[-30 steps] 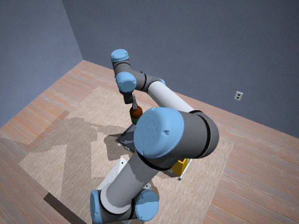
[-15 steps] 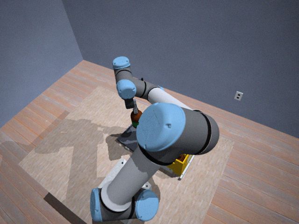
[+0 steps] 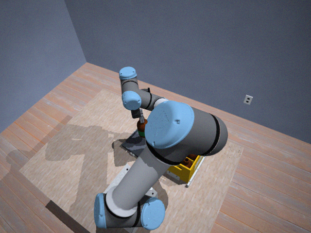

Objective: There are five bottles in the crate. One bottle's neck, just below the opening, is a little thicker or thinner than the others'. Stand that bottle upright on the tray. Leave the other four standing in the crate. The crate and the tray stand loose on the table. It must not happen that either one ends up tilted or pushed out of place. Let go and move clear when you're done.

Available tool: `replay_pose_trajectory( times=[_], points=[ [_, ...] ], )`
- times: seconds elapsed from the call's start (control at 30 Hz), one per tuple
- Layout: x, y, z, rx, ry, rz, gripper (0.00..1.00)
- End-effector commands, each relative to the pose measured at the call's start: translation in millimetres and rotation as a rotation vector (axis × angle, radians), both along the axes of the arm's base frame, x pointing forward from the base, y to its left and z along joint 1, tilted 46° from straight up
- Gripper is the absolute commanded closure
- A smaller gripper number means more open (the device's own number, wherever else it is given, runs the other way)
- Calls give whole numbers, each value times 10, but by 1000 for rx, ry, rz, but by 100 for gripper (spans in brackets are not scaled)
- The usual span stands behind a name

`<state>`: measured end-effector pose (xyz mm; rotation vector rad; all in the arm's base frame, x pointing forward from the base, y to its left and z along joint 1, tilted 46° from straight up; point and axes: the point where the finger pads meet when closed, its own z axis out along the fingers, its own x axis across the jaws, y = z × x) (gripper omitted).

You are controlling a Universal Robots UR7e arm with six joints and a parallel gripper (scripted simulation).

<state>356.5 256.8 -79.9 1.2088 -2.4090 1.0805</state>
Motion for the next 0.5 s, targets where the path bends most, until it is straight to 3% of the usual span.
replay_pose_trajectory(
  times=[0.0,0.47],
  points=[
    [14,-49,-54,2,-1,1,100],
    [49,-271,-275,2,-1,1,100]
  ],
)
